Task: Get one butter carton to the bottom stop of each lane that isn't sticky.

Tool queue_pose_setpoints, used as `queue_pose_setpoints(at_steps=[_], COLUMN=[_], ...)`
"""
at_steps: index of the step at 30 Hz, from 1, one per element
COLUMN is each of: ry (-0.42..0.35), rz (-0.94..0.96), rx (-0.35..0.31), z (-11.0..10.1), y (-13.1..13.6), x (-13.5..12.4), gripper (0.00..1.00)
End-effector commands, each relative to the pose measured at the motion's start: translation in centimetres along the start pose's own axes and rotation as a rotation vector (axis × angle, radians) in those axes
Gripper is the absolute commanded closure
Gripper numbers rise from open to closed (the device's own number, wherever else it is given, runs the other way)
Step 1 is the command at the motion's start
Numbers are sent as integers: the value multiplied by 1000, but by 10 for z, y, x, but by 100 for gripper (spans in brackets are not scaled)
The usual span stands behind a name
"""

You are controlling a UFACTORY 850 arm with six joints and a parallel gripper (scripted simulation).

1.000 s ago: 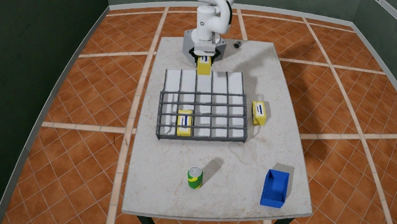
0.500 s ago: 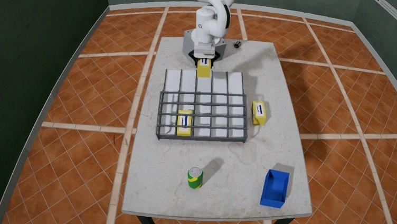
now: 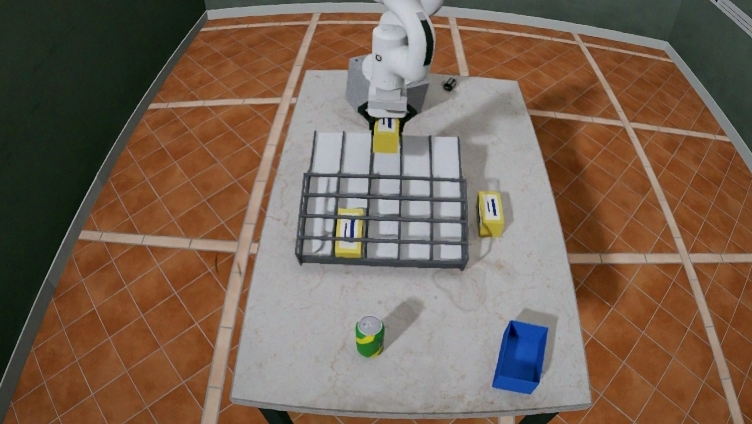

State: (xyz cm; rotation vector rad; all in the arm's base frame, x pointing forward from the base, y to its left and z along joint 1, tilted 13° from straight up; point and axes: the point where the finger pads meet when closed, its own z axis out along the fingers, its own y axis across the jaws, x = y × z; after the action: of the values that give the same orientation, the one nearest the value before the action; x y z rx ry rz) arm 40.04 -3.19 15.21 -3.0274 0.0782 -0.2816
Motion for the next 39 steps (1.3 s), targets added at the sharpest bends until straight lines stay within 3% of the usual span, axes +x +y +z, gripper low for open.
queue_pose_setpoints(at_steps=[1,10,11,27,28,39], ry=[13,13,-86,-86,-184,-184], rz=[-1,-1,-2,-2,-2,-2], rx=[9,9,10,10,9,9], z=[5,5,15,15,15,15], y=[0,0,1,1,0,0], x=[4,4,4,4,4,4], gripper=[100,100,100,100,100,100])
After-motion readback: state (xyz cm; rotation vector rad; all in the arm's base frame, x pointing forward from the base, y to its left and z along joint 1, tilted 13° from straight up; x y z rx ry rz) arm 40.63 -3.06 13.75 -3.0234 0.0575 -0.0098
